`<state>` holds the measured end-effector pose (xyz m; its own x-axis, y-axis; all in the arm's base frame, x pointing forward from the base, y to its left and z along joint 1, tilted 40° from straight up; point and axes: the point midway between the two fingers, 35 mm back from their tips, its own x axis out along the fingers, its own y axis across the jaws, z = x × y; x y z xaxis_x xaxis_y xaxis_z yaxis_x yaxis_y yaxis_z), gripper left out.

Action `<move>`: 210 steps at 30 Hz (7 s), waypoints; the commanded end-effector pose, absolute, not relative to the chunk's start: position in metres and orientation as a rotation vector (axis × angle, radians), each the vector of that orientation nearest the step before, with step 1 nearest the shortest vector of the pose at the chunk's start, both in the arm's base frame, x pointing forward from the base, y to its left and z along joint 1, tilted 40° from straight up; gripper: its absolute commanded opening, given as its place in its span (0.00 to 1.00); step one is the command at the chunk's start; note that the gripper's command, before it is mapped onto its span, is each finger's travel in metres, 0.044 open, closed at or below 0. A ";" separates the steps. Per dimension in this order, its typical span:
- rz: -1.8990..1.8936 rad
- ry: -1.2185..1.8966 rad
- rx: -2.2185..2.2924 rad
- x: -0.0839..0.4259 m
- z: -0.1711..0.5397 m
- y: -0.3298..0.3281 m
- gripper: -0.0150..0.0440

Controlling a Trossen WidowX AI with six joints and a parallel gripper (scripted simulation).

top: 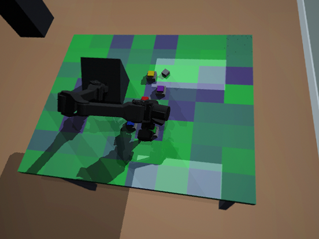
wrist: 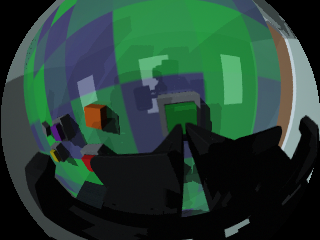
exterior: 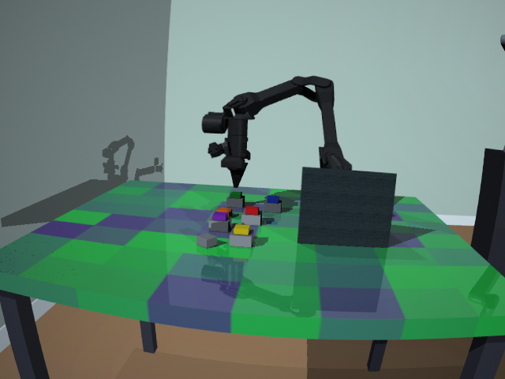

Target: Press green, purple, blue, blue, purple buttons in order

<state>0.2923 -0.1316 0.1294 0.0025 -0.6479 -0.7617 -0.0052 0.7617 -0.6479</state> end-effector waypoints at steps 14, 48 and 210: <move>-0.548 1.496 -0.549 0.293 0.182 -0.084 0.29; -0.543 1.498 -0.543 0.296 -0.013 0.049 0.29; -0.549 1.502 -0.552 0.180 0.106 -0.115 0.29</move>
